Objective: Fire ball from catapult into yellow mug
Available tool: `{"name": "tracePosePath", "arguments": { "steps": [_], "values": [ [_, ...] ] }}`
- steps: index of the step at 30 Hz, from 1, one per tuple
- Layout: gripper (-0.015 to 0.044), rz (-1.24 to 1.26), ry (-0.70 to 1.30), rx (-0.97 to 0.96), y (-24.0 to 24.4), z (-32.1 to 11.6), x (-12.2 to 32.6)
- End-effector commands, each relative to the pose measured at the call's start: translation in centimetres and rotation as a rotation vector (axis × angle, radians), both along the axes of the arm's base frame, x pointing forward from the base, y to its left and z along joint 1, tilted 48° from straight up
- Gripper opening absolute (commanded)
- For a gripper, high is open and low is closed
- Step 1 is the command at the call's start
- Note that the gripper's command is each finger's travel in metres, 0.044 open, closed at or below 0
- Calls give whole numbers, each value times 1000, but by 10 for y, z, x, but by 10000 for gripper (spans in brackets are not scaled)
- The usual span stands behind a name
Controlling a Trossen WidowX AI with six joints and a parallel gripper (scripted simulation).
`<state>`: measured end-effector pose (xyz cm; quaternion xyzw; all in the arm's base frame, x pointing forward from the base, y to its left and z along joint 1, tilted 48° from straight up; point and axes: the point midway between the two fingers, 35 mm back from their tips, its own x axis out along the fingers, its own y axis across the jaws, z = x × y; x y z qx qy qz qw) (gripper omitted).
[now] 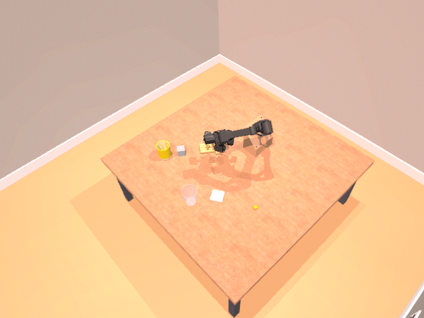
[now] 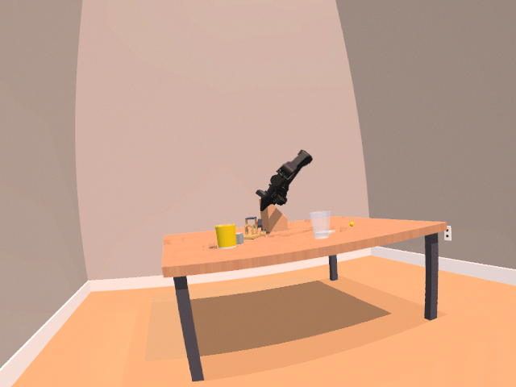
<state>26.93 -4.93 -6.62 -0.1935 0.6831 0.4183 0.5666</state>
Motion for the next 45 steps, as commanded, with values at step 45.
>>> {"name": "tracePosePath", "arguments": {
  "steps": [45],
  "values": [
    [0,319,71,8,57,-20,-46]
  ]
}}
